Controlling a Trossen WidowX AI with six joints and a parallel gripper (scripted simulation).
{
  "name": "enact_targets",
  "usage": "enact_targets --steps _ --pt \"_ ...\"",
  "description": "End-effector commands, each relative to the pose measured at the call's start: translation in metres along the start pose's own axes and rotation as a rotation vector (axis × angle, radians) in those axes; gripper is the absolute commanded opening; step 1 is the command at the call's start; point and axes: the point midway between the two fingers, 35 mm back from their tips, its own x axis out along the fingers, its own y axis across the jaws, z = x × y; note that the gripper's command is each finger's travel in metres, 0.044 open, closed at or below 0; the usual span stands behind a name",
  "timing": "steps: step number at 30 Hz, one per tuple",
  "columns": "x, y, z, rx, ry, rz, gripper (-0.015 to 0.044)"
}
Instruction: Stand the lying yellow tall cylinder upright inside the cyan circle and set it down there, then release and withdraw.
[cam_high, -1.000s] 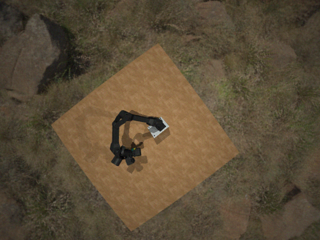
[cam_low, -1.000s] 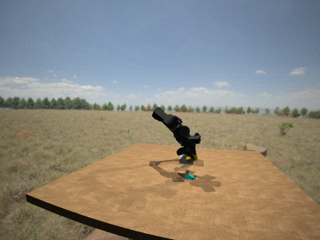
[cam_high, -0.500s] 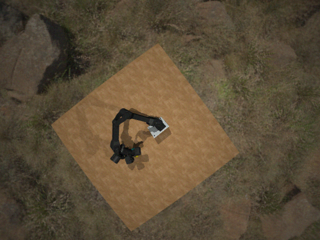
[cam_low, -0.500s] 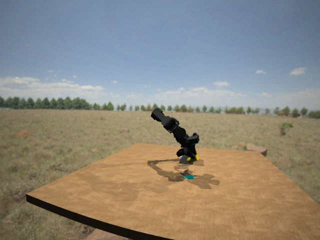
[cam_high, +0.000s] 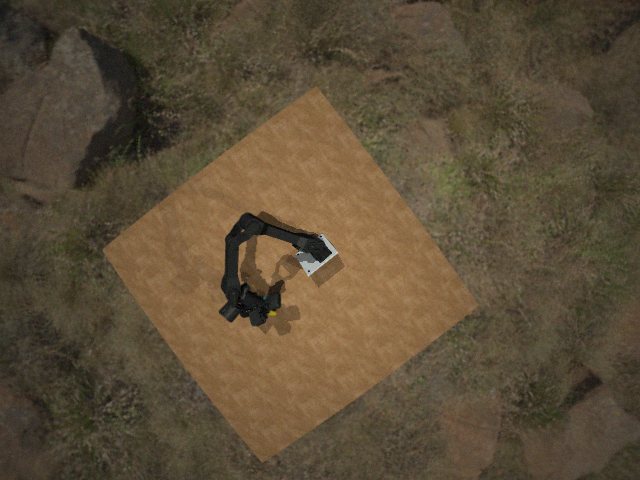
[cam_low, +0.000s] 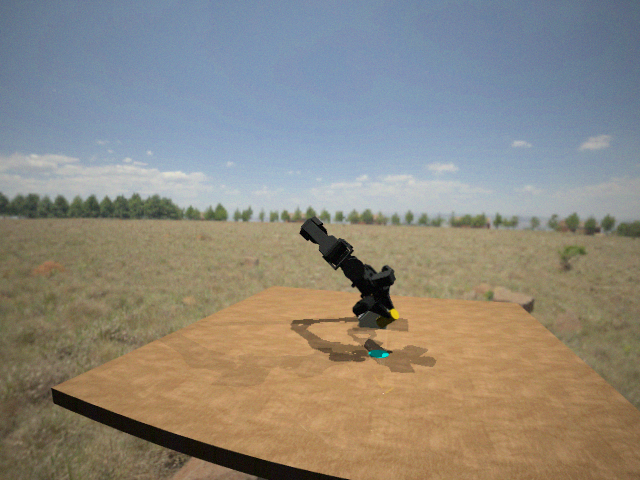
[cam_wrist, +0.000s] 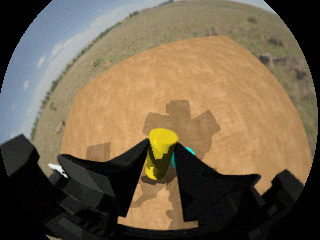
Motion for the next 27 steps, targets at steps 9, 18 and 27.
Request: enact_targets --steps 9,18,27 --pt "0.001 0.001 -0.001 -0.018 -0.091 0.015 0.0105" --pt "0.0 0.0004 -0.0011 -0.03 -0.157 0.016 0.0105" --pt "-0.0015 -0.0005 -0.0012 -0.043 -0.224 0.013 0.0105"
